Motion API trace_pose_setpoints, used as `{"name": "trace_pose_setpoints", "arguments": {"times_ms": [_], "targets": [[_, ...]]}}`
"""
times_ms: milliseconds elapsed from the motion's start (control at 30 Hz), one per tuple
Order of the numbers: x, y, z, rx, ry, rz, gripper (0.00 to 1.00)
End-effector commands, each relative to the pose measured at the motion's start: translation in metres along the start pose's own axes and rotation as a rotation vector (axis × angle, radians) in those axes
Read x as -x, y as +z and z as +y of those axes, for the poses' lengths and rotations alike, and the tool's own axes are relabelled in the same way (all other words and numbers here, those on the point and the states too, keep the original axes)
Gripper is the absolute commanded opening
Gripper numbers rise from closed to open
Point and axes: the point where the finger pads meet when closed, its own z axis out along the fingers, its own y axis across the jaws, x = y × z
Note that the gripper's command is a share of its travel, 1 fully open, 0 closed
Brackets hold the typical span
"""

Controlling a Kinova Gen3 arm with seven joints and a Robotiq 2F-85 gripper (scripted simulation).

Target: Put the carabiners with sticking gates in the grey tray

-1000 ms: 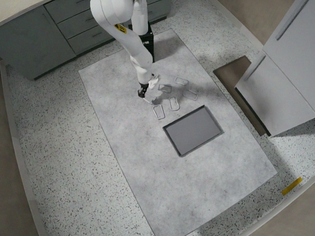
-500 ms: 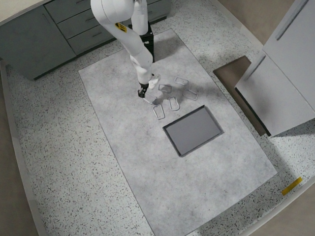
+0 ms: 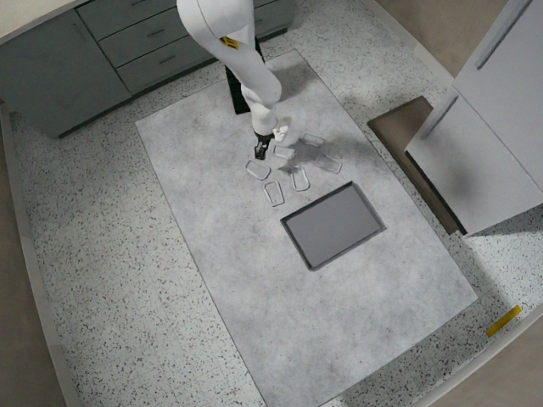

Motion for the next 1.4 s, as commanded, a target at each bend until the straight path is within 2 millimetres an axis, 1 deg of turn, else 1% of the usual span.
{"name": "trace_pose_setpoints", "arguments": {"times_ms": [0, 233, 267, 800, 833, 1367], "targets": [[-0.003, -0.002, -0.002, 0.006, -0.003, -0.004, 1.00], [-0.003, -0.002, -0.002, 0.006, -0.003, -0.004, 1.00], [-0.037, -0.012, -0.048, 0.005, -0.130, -0.005, 1.00], [-0.037, -0.012, -0.048, 0.005, -0.130, -0.005, 1.00], [-0.042, 0.016, -0.055, 0.005, -0.147, -0.007, 1.00], [-0.042, 0.016, -0.055, 0.005, -0.147, -0.007, 1.00]]}}
